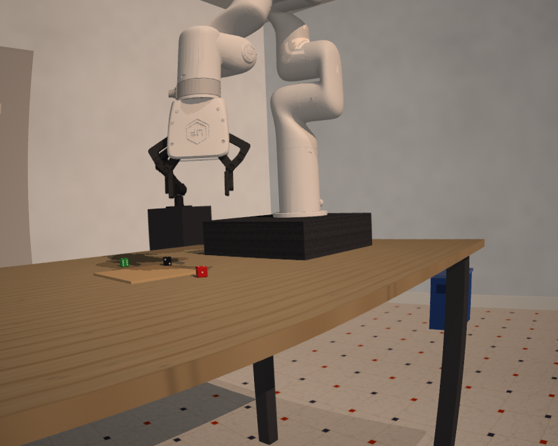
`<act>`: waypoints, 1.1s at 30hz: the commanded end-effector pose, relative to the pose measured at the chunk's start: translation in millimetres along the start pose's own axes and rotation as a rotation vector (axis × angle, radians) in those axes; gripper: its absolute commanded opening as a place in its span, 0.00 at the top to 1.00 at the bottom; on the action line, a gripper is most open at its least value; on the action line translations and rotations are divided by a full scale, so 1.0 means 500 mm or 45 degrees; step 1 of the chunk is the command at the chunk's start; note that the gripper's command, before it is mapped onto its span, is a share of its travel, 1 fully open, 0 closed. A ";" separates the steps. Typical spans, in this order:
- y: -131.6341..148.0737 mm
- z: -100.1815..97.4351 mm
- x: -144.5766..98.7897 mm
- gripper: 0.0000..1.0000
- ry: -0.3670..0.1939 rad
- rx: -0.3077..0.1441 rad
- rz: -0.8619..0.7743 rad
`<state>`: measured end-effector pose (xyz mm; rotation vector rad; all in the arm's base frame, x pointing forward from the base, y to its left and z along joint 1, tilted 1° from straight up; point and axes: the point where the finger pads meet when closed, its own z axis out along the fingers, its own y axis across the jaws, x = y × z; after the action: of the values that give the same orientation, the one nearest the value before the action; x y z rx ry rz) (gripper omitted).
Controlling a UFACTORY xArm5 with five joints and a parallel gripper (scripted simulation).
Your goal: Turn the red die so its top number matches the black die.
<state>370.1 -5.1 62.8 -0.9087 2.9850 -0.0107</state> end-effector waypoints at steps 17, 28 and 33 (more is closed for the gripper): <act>0.001 -0.040 -0.044 0.00 0.001 -0.002 -0.155; 0.002 -0.030 -0.075 0.00 0.000 -0.002 -0.257; 0.002 -0.030 -0.075 0.00 0.000 -0.002 -0.257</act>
<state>399.0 16.4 77.6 -1.2065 2.8826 -0.0097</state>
